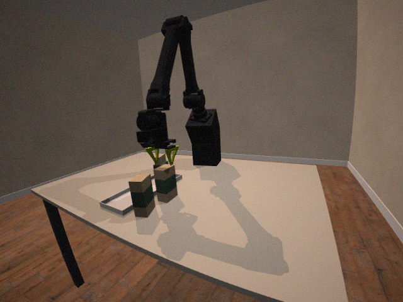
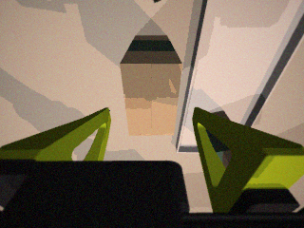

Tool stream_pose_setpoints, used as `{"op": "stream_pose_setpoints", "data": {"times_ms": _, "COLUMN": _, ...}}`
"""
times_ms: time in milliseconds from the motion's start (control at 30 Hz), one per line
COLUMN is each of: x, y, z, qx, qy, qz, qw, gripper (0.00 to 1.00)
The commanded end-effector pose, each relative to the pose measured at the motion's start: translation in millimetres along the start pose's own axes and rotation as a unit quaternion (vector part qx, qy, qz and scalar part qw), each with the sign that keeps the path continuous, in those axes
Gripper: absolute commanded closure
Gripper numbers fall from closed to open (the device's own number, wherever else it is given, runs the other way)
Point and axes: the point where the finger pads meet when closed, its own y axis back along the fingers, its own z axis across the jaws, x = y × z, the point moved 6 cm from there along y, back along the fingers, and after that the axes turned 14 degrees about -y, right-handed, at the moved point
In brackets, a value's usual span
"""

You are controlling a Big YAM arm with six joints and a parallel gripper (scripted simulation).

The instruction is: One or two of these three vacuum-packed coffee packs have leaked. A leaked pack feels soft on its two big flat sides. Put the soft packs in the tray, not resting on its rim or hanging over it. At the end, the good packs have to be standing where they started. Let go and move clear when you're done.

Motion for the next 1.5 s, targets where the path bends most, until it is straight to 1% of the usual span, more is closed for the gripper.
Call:
{"op": "stream_pose_setpoints", "data": {"times_ms": 0, "x": -11.4, "y": 8.3, "z": 5.2, "qx": -0.007, "qy": -0.001, "qz": -0.02, "qw": 1.0, "gripper": 0.22}}
{"op": "stream_pose_setpoints", "data": {"times_ms": 833, "x": -17.2, "y": 7.9, "z": 7.8, "qx": -0.007, "qy": -0.001, "qz": -0.021, "qw": 1.0, "gripper": 0.22}}
{"op": "stream_pose_setpoints", "data": {"times_ms": 967, "x": -15.1, "y": -0.9, "z": 7.1, "qx": -0.005, "qy": -0.001, "qz": -0.015, "qw": 1.0, "gripper": 0.22}}
{"op": "stream_pose_setpoints", "data": {"times_ms": 1200, "x": -15.5, "y": -11.5, "z": 8.1, "qx": -0.006, "qy": -0.001, "qz": -0.016, "qw": 1.0, "gripper": 0.22}}
{"op": "stream_pose_setpoints", "data": {"times_ms": 1267, "x": -15.5, "y": -11.5, "z": 8.1, "qx": -0.006, "qy": -0.001, "qz": -0.016, "qw": 1.0, "gripper": 0.22}}
{"op": "stream_pose_setpoints", "data": {"times_ms": 1300, "x": -20.8, "y": -4.1, "z": 9.0, "qx": -0.01, "qy": -0.001, "qz": -0.028, "qw": 1.0, "gripper": 0.22}}
{"op": "stream_pose_setpoints", "data": {"times_ms": 1333, "x": -15.8, "y": -16.1, "z": 7.3, "qx": -0.005, "qy": -0.001, "qz": -0.016, "qw": 1.0, "gripper": 0.22}}
{"op": "stream_pose_setpoints", "data": {"times_ms": 1467, "x": -10.7, "y": -27.6, "z": 6.9, "qx": -0.005, "qy": -0.001, "qz": -0.011, "qw": 1.0, "gripper": 0.22}}
